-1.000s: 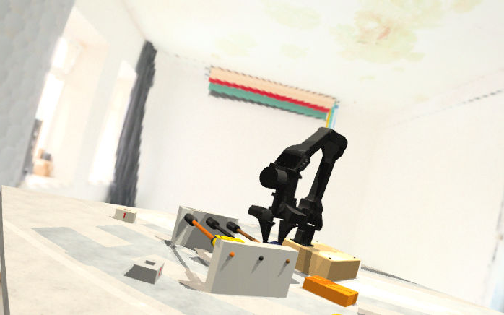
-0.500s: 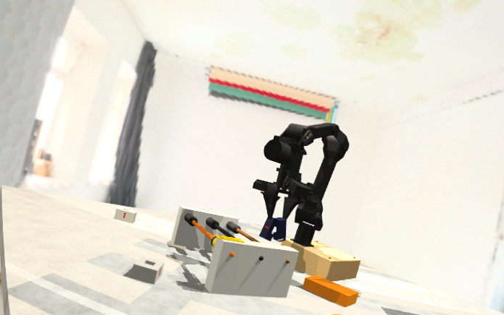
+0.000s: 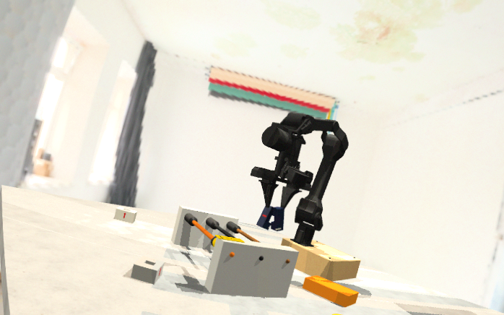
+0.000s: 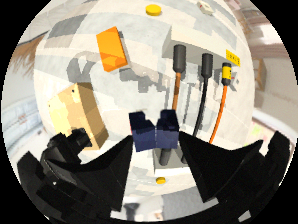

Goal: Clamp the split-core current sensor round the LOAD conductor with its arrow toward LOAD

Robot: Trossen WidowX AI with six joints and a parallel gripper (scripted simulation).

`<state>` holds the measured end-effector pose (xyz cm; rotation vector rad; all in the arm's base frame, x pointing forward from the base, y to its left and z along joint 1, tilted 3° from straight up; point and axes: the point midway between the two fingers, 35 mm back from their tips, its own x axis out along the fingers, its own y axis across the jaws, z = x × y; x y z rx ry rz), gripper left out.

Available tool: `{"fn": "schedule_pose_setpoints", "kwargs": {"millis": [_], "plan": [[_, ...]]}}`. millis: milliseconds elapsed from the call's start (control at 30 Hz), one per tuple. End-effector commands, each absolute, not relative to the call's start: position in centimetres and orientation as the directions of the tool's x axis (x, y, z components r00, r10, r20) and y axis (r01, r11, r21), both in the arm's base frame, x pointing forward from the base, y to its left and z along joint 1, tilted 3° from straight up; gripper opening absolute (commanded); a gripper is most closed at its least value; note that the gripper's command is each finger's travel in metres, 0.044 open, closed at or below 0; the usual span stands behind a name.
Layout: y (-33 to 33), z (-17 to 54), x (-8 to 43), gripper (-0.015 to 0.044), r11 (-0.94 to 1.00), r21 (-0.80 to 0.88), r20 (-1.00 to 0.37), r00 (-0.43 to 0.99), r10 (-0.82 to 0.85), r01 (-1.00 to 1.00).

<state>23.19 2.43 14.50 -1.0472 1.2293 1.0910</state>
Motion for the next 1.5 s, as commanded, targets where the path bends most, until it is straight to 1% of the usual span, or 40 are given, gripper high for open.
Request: {"fn": "schedule_pose_setpoints", "kwargs": {"millis": [0,567,1133,1333,1467], "plan": [[2.2,14.9,25.0,0.0000,0.186,-0.008,-0.998,0.019,0.059,-0.982],[0.2,15.5,32.1,0.0000,0.240,-0.012,-0.998,0.026,0.057,-0.971],[-2.6,14.3,38.6,0.0000,0.293,-0.015,-0.998,0.033,0.054,-0.956],[-3.8,13.5,40.7,0.0000,0.311,-0.016,-0.998,0.034,0.053,-0.950],[-4.0,13.3,40.9,0.0000,0.313,-0.017,-0.998,0.035,0.052,-0.950]]}}
